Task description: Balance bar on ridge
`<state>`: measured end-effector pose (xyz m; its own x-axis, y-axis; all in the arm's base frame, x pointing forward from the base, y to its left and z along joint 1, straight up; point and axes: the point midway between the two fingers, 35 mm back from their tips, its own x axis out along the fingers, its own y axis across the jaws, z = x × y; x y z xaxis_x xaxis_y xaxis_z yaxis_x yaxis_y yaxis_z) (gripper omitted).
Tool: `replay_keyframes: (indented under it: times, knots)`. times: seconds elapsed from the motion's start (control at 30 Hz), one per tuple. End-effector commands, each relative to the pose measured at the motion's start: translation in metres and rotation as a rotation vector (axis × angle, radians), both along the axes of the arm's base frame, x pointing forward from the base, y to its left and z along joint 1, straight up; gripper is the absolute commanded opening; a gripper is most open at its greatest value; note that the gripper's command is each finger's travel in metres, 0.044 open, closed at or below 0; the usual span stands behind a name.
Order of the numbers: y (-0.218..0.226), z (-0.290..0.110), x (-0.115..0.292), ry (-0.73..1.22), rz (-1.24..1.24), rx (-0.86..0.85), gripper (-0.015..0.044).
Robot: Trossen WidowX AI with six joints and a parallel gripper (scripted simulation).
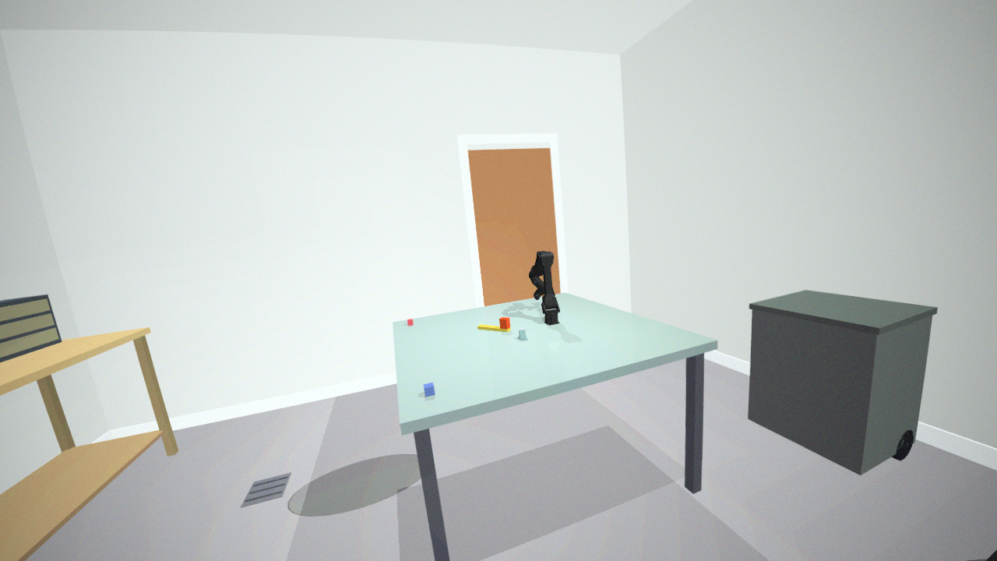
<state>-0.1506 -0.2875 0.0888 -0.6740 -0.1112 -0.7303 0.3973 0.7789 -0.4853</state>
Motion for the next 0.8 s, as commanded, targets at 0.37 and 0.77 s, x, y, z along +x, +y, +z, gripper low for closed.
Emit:
replay_keyframes:
  times: [0.37,0.77]
  knots:
    - [-0.038,0.01,0.084,-0.152,0.076,-0.135,0.0315]
    - [-0.047,0.017,0.154,-0.285,0.106,-0.202,0.0315]
